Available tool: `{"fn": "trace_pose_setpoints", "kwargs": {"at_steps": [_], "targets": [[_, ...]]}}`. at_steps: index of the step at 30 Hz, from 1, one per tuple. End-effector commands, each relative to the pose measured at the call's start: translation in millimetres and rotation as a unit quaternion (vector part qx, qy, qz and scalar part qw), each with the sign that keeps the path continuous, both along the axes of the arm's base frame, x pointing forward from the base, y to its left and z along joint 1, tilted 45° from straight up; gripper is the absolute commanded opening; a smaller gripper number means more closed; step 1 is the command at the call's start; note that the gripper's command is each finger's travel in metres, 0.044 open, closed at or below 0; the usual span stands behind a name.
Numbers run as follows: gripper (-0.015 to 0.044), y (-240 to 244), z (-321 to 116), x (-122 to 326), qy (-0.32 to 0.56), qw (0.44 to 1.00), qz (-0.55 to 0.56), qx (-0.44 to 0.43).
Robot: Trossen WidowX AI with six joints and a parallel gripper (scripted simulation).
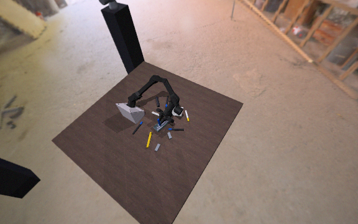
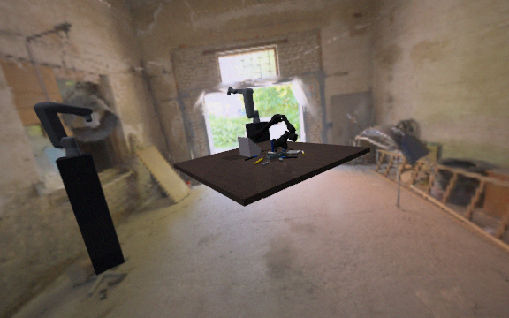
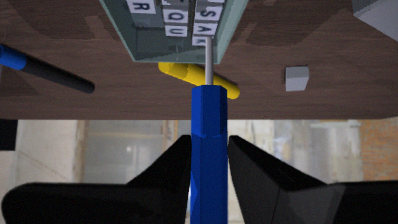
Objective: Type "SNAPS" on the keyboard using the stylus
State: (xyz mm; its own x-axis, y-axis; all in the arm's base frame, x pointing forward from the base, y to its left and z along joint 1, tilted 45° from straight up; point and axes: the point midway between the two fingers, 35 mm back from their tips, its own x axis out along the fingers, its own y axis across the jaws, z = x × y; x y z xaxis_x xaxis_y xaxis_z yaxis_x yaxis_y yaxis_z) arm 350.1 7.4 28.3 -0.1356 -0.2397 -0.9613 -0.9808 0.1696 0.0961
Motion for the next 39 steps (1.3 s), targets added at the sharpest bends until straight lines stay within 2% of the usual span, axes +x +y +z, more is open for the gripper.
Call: {"fn": "trace_pose_setpoints", "kwargs": {"at_steps": [1, 39], "targets": [[0.0081, 1.6, -1.0, 0.5, -0.001, 1.0, -0.002, 0.002], [0.0081, 8.8, -7.6, -0.4, -0.001, 1.0, -0.002, 0.002]]}}
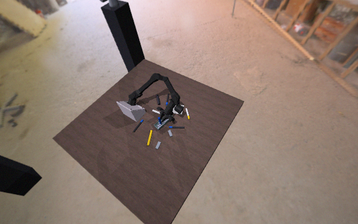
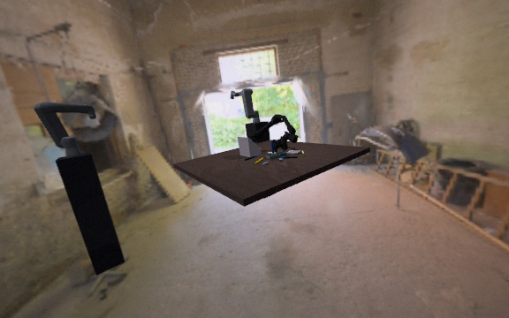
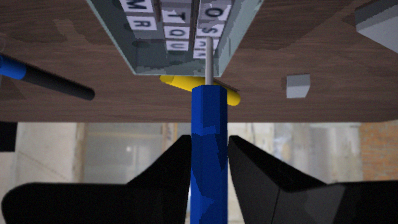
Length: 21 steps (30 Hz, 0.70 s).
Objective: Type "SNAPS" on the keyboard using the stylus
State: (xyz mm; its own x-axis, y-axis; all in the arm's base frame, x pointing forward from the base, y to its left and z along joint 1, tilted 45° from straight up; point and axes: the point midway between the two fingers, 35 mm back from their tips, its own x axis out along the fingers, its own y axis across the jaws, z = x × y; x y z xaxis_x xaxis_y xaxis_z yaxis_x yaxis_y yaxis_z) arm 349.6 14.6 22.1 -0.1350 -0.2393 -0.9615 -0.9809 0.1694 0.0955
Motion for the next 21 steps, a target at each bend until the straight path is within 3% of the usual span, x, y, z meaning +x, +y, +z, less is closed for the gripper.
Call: {"fn": "trace_pose_setpoints", "kwargs": {"at_steps": [1, 21], "targets": [[0.0081, 1.9, -1.6, 0.0, 0.0, 1.0, -0.002, 0.002], [0.0081, 5.5, -5.1, 0.3, 0.0, 1.0, -0.002, 0.002]]}}
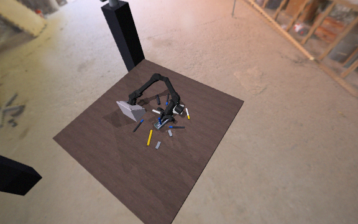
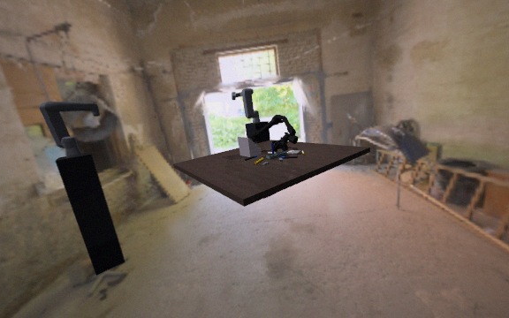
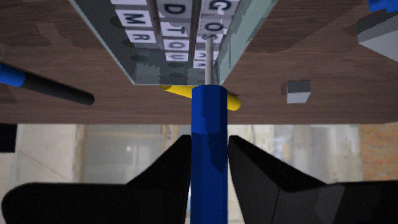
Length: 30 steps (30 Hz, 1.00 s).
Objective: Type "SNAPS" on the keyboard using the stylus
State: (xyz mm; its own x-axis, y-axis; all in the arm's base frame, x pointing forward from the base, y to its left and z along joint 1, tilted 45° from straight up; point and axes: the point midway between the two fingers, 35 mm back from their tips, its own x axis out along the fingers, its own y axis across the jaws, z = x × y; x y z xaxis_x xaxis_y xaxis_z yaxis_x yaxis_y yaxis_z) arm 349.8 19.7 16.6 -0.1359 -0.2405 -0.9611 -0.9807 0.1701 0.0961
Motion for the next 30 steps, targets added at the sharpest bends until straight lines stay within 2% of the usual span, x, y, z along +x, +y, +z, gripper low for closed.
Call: {"fn": "trace_pose_setpoints", "kwargs": {"at_steps": [1, 19, 30], "targets": [[0.0081, 0.4, 0.3, 0.0, -0.001, 1.0, -0.001, 0.003], [0.0084, -24.6, 24.1, -1.5, -0.002, 1.0, -0.005, 0.003], [0.0, -22.4, 26.5, -1.2, -0.002, 1.0, -0.005, 0.003]]}}
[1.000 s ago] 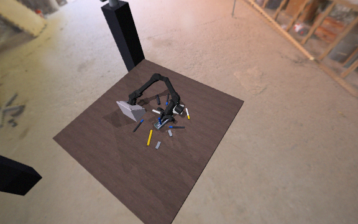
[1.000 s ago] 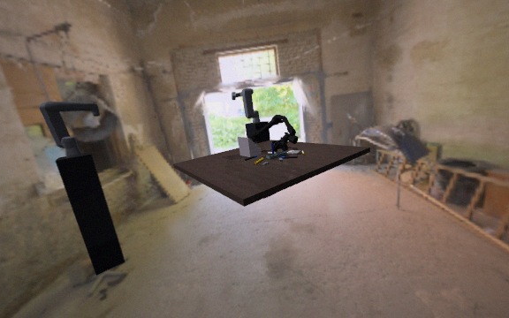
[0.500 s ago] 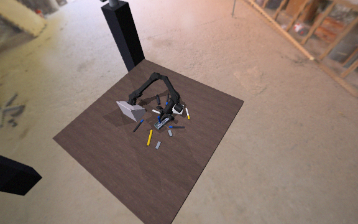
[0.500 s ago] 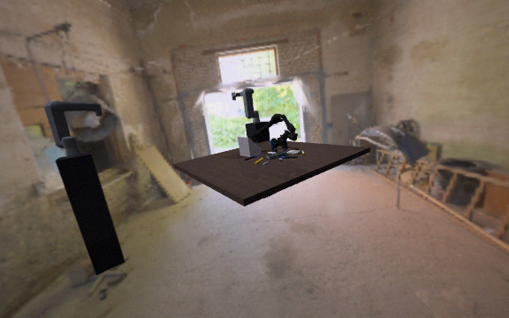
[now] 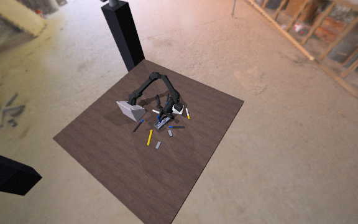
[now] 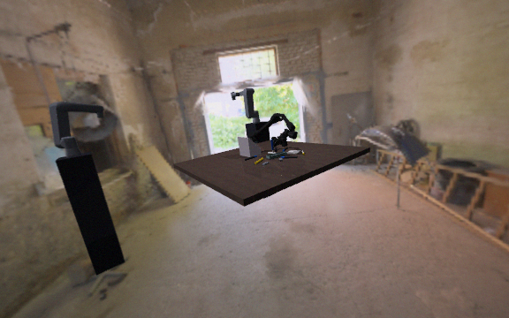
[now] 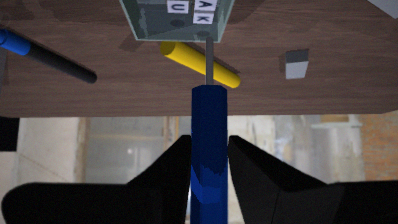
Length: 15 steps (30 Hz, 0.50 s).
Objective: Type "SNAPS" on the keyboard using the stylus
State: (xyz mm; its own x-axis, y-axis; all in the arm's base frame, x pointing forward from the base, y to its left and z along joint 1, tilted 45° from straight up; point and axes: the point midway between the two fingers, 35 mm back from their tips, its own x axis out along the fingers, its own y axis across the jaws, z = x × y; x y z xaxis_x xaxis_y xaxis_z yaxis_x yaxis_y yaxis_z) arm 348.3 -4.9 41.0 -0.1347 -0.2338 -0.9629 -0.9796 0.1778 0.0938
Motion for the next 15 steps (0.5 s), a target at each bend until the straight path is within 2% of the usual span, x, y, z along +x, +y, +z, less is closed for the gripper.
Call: {"fn": "trace_pose_setpoints", "kwargs": {"at_steps": [1, 15], "targets": [[0.0, 4.3, 4.3, 0.5, 0.0, 1.0, -0.001, 0.0], [0.0, 65.1, 71.9, -7.2, 0.0, 1.0, 0.003, 0.001]]}}
